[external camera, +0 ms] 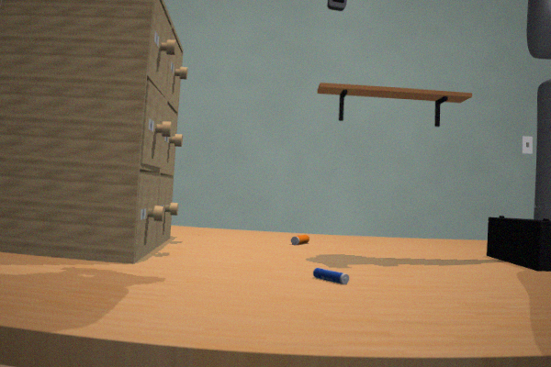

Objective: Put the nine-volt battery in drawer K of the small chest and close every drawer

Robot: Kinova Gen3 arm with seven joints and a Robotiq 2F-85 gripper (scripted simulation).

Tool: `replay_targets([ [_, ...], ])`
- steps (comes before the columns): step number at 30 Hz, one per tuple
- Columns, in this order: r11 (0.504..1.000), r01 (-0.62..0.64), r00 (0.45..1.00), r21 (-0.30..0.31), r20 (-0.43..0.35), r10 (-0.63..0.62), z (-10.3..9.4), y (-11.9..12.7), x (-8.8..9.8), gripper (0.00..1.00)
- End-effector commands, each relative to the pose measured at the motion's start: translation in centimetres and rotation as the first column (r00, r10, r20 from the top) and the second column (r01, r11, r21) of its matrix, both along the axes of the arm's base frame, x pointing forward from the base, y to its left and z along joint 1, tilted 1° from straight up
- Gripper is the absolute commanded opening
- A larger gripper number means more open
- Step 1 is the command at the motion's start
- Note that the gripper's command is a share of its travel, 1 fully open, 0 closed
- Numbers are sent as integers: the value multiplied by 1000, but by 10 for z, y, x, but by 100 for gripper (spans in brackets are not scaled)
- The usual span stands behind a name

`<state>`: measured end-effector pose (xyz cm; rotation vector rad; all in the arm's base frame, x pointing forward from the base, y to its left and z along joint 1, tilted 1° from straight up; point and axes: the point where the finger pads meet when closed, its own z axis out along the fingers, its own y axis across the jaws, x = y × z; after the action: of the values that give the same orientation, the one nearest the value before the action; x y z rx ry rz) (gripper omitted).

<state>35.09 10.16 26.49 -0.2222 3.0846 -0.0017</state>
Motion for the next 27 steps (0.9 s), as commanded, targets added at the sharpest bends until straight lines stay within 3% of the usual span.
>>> replay_targets([
  [1,1000,12,1000,-10,-17,-12,6,-4,3,0],
  [9,1000,11,998,-17,-63,-12,13,-5,-3,0],
  [27,1000,11,998,-17,-68,-13,14,-5,-4,0],
])
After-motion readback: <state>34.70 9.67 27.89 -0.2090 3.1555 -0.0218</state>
